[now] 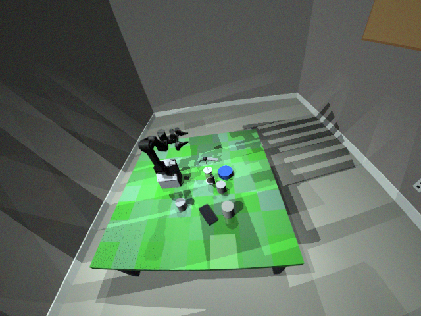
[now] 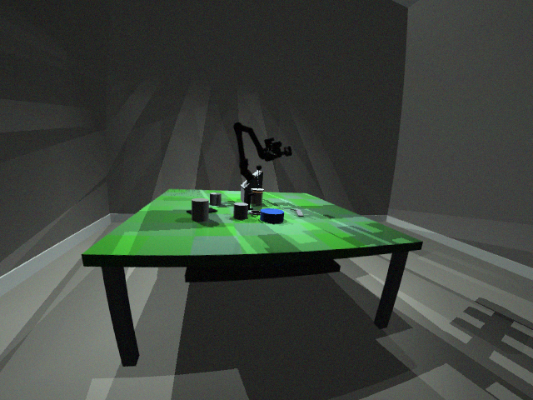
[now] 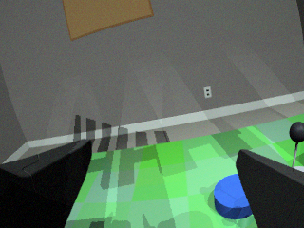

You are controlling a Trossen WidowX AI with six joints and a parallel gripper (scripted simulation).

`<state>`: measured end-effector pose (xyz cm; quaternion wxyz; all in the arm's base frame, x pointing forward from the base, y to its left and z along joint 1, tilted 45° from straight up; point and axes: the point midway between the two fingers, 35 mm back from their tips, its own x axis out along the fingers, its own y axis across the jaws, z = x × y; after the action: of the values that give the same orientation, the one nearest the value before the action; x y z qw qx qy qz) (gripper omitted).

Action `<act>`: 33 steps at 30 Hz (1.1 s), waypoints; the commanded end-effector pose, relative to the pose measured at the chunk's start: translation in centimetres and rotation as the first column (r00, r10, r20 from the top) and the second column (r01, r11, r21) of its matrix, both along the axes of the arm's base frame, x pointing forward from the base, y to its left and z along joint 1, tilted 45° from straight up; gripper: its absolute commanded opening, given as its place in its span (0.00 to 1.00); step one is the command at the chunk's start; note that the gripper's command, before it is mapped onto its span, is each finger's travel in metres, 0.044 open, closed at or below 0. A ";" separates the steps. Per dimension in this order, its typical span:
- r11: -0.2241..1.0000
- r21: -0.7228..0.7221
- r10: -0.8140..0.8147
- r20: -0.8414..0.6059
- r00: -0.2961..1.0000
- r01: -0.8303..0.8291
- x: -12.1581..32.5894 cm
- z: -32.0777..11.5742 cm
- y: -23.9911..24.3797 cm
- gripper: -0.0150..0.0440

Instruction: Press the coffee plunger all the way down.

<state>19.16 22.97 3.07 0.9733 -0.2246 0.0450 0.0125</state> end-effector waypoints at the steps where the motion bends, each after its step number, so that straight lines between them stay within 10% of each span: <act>1: 1.000 -0.007 0.011 -0.006 1.000 -0.011 0.1 0.0 0.2 0.98; 33: 0.889 -0.337 -0.396 -0.220 0.891 0.312 9.6 10.8 -13.0 1.00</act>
<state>28.84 12.14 14.22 0.9073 -0.3392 0.2073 -0.1369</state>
